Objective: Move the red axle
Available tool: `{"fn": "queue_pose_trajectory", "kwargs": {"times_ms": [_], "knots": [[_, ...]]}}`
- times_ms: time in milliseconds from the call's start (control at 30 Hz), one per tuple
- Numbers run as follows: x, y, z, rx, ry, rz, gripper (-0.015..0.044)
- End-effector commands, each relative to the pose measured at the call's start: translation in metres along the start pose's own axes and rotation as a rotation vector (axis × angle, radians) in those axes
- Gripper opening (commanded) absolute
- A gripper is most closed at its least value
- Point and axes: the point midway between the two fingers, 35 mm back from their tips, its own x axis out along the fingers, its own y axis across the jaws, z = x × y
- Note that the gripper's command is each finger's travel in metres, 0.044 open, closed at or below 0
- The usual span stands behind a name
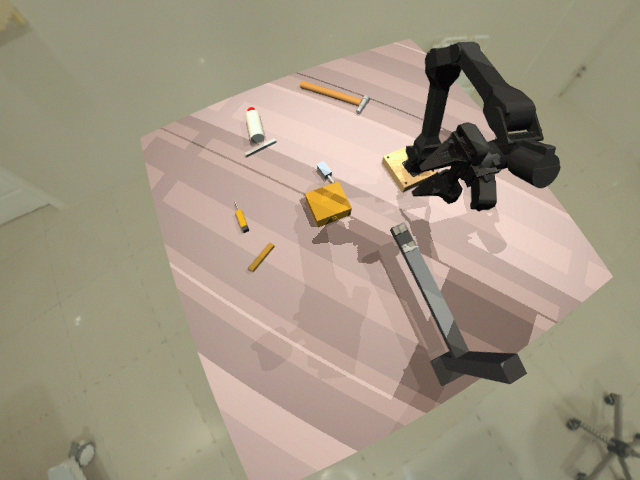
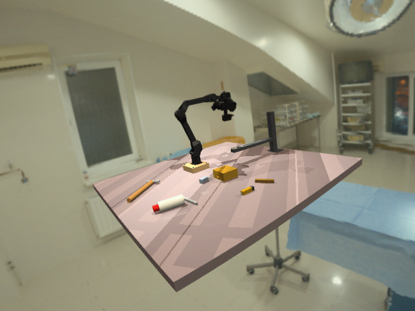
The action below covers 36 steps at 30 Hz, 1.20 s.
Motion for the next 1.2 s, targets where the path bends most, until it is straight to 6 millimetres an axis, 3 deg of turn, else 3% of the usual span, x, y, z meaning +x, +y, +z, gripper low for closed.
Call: {"fn": "queue_pose_trajectory", "kwargs": {"times_ms": [0, 133, 300, 533, 800, 1067, 1167], "knots": [[0.025, 0.017, -0.005, 0.077, 0.06, 0.079, 0.044], [0.067, 0.043, -0.025, 0.247, 0.2, 0.197, 0.044], [0.113, 0.079, -0.065, 0.508, 0.415, 0.323, 0.044], [0.156, 0.129, -0.135, 0.931, 0.778, 0.437, 0.044], [0.17, 0.18, -0.218, 1.456, 1.235, 0.441, 0.044], [0.157, 0.223, -0.291, 2.044, 1.731, 0.301, 0.044], [0.15, 0.233, -0.309, 2.218, 1.875, 0.229, 0.044]]}}
